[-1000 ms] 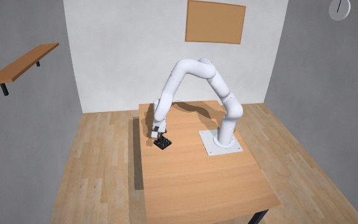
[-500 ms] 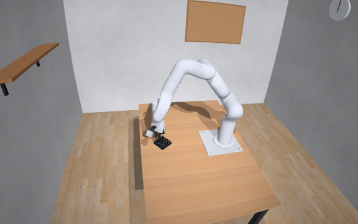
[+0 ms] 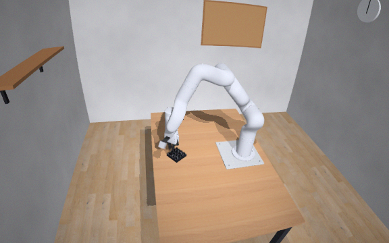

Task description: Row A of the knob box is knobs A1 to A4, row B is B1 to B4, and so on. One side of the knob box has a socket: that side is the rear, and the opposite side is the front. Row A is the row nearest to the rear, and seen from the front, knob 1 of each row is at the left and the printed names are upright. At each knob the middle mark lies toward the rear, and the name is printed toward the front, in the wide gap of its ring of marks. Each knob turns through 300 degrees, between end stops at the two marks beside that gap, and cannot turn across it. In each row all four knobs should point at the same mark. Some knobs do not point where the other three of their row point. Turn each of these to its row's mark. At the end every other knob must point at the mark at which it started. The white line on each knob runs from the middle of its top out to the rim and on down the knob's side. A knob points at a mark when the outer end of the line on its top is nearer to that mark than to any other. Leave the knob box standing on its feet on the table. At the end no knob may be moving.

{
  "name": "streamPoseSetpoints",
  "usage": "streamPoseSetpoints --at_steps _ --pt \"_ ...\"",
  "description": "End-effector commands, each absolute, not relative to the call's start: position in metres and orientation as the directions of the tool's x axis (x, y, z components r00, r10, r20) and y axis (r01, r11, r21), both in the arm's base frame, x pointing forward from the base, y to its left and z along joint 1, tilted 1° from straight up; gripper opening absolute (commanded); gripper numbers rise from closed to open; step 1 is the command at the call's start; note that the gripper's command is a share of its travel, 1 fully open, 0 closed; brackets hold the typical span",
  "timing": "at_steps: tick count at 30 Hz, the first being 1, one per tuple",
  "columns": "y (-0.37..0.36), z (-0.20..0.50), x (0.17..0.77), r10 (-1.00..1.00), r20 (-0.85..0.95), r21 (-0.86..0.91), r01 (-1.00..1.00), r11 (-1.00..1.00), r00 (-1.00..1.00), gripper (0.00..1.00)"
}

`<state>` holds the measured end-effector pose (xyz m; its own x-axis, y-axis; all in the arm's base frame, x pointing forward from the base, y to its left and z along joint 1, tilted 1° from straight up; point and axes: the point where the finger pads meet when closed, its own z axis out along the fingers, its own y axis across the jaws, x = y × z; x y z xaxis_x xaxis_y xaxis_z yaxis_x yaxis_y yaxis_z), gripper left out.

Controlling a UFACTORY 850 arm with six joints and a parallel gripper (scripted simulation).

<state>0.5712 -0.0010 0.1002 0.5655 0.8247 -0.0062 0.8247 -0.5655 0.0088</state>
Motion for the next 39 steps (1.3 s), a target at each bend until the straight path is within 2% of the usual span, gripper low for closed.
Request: streamPoseSetpoints --at_steps 1,39 --pt "-0.0009 0.1011 0.5721 0.825 -0.005 0.011 0.825 -0.565 0.566 0.19" --pt "-0.0009 0.0917 0.5722 0.825 -0.006 0.011 0.825 -0.566 0.566 0.19"
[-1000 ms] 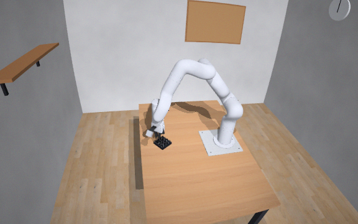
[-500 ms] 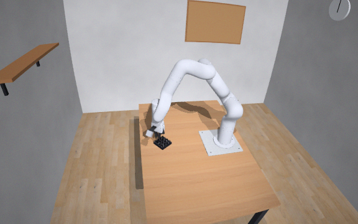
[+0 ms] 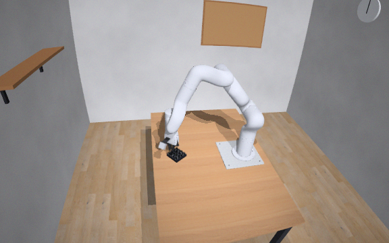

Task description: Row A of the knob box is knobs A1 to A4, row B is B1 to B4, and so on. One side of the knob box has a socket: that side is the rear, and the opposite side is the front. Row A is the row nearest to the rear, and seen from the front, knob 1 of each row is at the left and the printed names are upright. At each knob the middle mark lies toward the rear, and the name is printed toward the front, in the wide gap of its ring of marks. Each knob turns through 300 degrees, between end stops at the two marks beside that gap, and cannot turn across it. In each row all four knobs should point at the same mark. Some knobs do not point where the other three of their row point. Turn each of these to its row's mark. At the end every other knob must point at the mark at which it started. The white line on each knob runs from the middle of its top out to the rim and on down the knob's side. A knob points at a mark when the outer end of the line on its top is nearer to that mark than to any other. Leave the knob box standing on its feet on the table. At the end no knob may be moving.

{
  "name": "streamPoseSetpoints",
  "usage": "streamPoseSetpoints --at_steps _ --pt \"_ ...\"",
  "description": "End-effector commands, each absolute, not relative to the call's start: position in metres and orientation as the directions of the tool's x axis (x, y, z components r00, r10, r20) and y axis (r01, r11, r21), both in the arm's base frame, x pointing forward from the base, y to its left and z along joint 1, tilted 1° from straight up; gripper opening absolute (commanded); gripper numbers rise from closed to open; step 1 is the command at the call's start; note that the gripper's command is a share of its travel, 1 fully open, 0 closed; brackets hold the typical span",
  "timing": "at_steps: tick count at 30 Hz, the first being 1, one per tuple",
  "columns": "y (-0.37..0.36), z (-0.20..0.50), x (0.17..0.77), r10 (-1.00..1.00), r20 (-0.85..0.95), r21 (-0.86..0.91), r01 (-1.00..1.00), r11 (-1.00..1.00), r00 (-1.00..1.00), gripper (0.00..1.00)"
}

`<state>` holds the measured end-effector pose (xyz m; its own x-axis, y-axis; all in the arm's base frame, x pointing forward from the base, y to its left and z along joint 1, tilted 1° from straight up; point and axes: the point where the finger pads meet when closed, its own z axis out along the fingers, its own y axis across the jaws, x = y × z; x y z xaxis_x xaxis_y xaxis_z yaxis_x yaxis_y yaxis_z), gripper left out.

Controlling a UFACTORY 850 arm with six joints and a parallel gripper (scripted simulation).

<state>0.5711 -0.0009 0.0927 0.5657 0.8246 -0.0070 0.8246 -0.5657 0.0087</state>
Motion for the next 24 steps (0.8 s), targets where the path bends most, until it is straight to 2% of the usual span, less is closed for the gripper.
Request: streamPoseSetpoints --at_steps 1,24 --pt "-0.001 0.091 0.572 0.825 -0.006 0.011 0.825 -0.566 0.566 0.19" --pt "-0.001 0.064 0.572 0.825 -0.006 0.011 0.825 -0.566 0.566 0.19"
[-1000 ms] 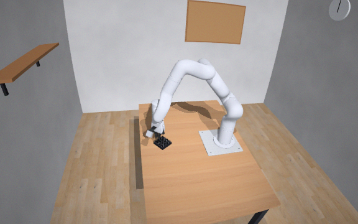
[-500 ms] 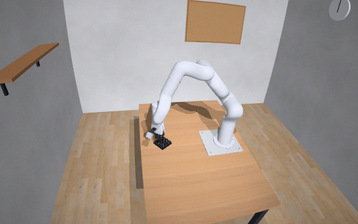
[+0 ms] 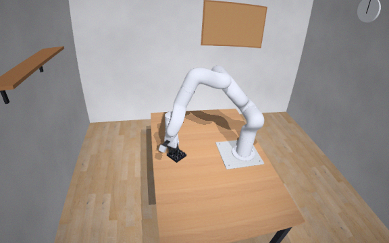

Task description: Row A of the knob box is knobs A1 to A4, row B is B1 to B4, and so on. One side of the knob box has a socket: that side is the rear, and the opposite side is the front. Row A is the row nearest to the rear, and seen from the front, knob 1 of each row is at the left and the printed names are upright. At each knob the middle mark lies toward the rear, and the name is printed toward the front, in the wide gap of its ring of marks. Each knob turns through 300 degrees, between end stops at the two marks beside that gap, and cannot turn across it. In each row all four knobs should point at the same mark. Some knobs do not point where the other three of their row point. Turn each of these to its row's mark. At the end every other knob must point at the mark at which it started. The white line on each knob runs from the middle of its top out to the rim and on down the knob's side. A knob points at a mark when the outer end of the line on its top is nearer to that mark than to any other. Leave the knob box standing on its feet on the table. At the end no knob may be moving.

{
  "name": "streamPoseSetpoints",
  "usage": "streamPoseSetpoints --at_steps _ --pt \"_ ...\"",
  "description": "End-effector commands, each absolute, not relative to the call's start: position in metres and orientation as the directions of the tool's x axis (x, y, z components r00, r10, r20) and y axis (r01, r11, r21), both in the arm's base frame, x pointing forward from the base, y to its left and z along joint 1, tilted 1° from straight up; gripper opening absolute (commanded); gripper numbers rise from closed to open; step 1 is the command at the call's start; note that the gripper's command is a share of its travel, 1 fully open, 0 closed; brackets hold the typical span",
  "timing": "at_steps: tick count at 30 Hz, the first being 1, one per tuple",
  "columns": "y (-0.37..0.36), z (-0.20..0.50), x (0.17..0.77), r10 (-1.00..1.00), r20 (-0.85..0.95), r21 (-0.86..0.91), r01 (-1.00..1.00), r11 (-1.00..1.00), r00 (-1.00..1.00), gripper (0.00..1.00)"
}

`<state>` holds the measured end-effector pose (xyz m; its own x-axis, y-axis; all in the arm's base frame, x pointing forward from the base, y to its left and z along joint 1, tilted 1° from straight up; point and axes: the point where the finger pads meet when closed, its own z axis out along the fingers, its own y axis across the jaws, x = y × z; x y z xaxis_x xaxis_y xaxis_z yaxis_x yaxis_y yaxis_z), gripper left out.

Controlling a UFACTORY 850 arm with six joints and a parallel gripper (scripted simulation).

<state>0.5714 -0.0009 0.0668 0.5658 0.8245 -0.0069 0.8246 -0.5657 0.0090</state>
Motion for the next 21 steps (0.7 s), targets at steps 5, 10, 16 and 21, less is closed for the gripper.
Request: streamPoseSetpoints --at_steps 5,10,16,21 --pt "-0.0009 0.0601 0.5725 0.825 -0.006 0.011 0.825 -0.566 0.566 0.19" --pt "-0.0009 0.0586 0.5725 0.825 -0.006 0.011 0.825 -0.566 0.566 0.19" --pt "-0.0009 0.0572 0.5725 0.825 -0.006 0.011 0.825 -0.566 0.566 0.19" --pt "-0.0009 0.0571 0.5725 0.825 -0.006 0.011 0.825 -0.566 0.566 0.19"
